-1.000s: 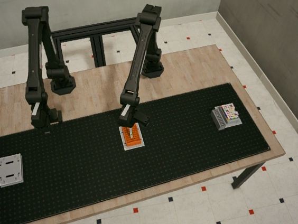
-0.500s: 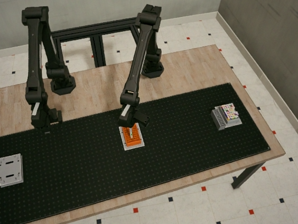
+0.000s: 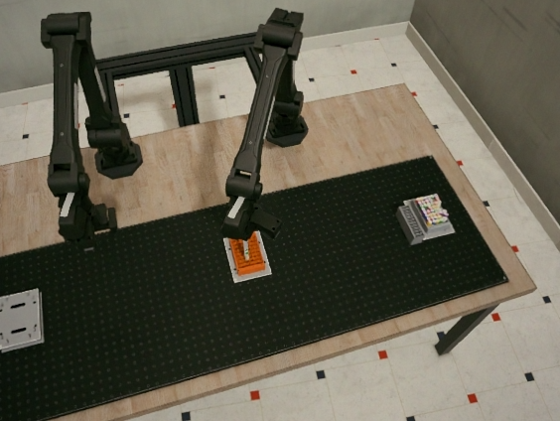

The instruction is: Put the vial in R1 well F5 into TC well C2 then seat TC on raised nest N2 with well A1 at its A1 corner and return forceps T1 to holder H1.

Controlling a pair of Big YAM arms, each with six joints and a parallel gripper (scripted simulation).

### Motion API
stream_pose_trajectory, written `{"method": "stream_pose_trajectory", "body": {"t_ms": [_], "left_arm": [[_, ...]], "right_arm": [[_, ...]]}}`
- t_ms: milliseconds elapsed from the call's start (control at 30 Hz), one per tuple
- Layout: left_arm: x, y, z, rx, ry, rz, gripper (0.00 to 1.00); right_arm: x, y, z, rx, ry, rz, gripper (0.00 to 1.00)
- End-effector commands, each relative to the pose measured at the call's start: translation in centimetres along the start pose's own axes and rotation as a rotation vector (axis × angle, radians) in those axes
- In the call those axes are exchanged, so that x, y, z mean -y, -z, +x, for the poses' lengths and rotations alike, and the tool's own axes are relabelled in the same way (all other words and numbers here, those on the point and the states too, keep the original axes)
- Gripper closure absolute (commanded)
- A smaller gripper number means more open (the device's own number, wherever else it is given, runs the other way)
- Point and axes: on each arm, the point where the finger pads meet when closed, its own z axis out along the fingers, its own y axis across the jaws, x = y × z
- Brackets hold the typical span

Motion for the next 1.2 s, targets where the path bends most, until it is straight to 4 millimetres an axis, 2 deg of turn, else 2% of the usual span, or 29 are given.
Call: {"method": "stream_pose_trajectory", "body": {"t_ms": [0,367,433,633,667,1000,1033,1067,1167], "left_arm": [[0.3,-0.3,-0.5,0.006,0.014,0.007,0.91],[-0.1,-0.5,-0.4,0.003,0.014,-0.002,0.91],[0.4,-0.3,-0.6,0.007,0.014,0.014,0.91],[-0.1,-0.6,-0.4,0.004,0.013,-0.001,0.91],[1.0,0.0,-0.7,0.011,0.014,0.027,0.91],[-0.3,-0.7,-0.4,0.002,0.013,-0.008,0.91],[-0.1,-0.6,-0.4,0.003,0.013,-0.002,0.91],[1.1,0.9,-0.8,-0.005,0.016,-0.023,0.91],[1.2,1.3,-0.9,-0.008,0.016,-0.018,0.91]], "right_arm": [[0.0,0.0,-0.1,-0.014,0.008,-0.004,0.0],[0.0,0.0,-0.1,-0.014,0.008,-0.004,0.0],[0.0,0.0,-0.1,-0.014,0.008,-0.004,0.0],[0.0,0.0,-0.1,-0.014,0.008,-0.004,0.0],[0.0,0.0,-0.1,-0.014,0.008,-0.004,0.0],[0.0,0.0,-0.1,-0.014,0.008,-0.004,0.0],[0.0,0.0,-0.1,-0.014,0.008,-0.004,0.0],[0.0,0.0,-0.1,-0.014,0.008,-0.004,0.0],[0.0,0.0,-0.1,-0.014,0.008,-0.004,0.0]]}}
